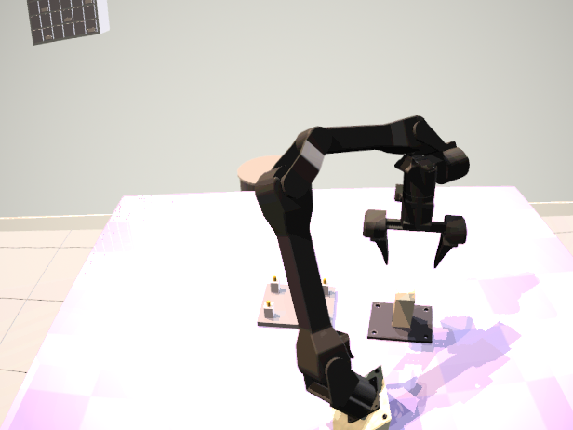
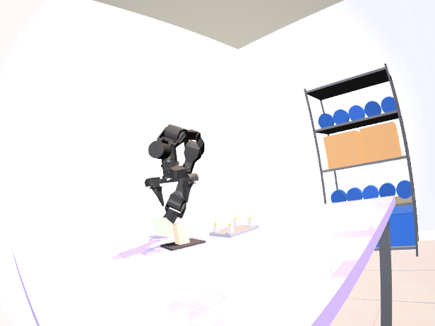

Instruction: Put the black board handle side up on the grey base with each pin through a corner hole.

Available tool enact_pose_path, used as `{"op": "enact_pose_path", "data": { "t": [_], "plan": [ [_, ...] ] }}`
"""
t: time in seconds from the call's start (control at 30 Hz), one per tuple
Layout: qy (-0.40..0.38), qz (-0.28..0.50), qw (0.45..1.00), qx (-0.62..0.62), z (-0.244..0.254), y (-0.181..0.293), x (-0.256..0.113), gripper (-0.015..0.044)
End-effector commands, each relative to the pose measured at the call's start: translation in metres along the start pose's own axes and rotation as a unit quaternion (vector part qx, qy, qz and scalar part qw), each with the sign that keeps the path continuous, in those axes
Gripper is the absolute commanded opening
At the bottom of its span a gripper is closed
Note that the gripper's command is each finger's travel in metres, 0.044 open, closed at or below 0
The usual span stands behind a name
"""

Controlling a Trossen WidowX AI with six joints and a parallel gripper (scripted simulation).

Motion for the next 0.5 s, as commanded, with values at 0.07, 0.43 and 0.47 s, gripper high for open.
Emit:
{"op": "enact_pose_path", "data": {
  "t": [0.07,0.43,0.47],
  "plan": [
    [-0.008,0.003,1.0,0.005,0.002,-0.002,0.021,0.044],
    [-0.008,0.003,1.0,0.005,0.002,0.001,0.054,0.044],
    [-0.008,0.003,1.0,0.005,0.002,0.001,0.055,0.044]
  ]
}}
Point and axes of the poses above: the point midway between the two fingers, 35 mm back from their tips, its own x axis out along the fingers, its own z axis across the jaws, y = z × x, the point moved 4 cm from there along -x, back along the fingers, and after that the axes turned 15 degrees about x, right-handed, at the moved point
